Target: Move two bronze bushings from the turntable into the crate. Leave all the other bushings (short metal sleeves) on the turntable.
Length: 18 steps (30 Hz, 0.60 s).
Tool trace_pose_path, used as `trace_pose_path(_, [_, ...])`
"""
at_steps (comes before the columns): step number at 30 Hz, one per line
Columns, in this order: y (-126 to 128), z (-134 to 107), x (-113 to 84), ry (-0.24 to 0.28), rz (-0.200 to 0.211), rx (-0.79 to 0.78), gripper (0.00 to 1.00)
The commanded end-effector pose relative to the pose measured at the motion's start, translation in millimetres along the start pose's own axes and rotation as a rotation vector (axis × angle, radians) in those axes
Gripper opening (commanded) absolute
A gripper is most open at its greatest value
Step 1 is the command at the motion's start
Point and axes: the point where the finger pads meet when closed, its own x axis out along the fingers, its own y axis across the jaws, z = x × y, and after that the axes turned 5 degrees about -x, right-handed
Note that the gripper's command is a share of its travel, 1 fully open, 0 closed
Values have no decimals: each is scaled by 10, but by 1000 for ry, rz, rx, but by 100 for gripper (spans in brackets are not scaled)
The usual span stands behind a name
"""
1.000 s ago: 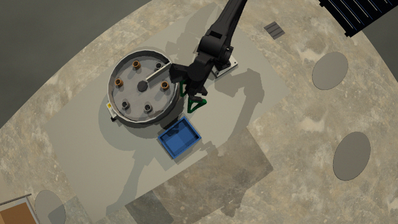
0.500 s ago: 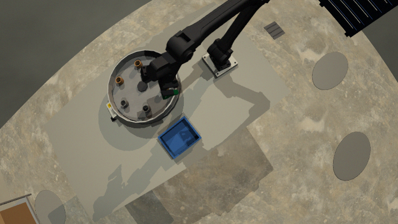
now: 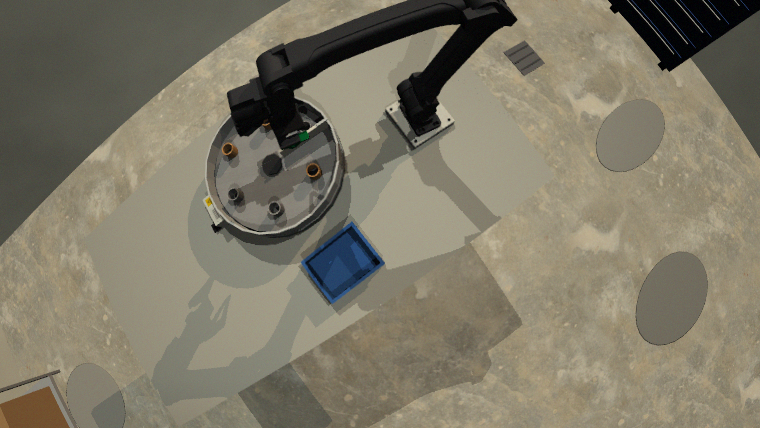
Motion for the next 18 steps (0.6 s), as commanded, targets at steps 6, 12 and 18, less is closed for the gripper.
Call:
trace_pose_path(6, [-696, -11, -100, 130, 43, -134, 100])
trace_pose_path(12, [-794, -55, -85, 159, 63, -155, 100])
trace_pose_path(18, [-796, -68, -193, 134, 49, -155, 100])
